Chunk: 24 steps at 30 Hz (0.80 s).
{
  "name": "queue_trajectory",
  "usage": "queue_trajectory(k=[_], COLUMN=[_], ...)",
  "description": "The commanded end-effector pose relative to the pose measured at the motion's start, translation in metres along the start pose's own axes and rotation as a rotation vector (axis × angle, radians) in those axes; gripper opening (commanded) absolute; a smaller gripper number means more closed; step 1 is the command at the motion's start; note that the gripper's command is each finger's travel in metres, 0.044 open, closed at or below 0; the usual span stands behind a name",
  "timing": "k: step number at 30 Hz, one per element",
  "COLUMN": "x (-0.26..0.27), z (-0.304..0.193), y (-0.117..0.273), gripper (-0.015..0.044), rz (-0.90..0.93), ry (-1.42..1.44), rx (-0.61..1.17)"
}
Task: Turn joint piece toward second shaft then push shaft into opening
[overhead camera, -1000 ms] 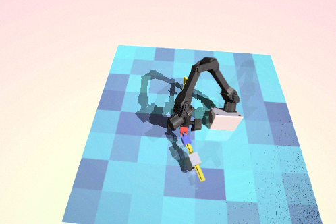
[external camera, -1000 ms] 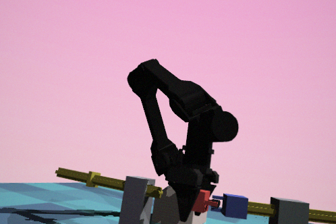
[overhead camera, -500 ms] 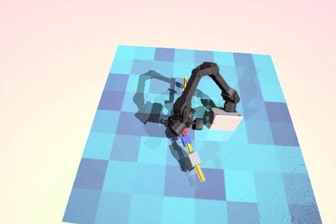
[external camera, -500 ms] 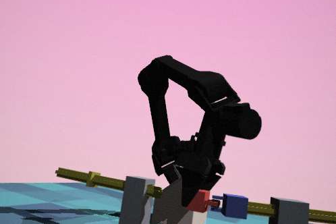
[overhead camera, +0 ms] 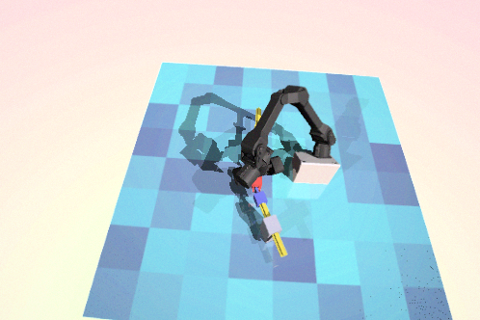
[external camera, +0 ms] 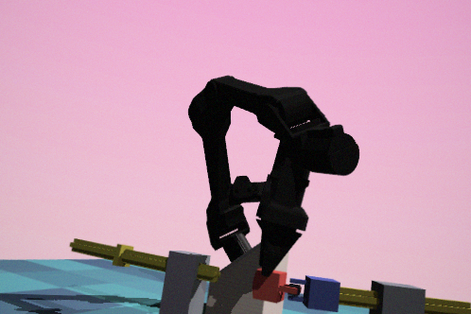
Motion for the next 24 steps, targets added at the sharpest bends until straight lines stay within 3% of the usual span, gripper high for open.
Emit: queue_trajectory(k=[1, 24], x=[0.001, -0.005], z=[0.003, 0.022], y=[0.013, 0.081], gripper=[0.044, 0.044], rz=[0.003, 0.069], ry=[0.125, 0.906], rx=[0.023, 0.107])
Point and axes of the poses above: the point midway between the two fingers, 35 mm back from their tips, its own y axis back along the fingers, its own x axis across the jaws, z = x × y, the point moved 5 cm from there along y, back along the fingers, and after that the axes turned 11 degrees about -y, right-handed, at the moved point
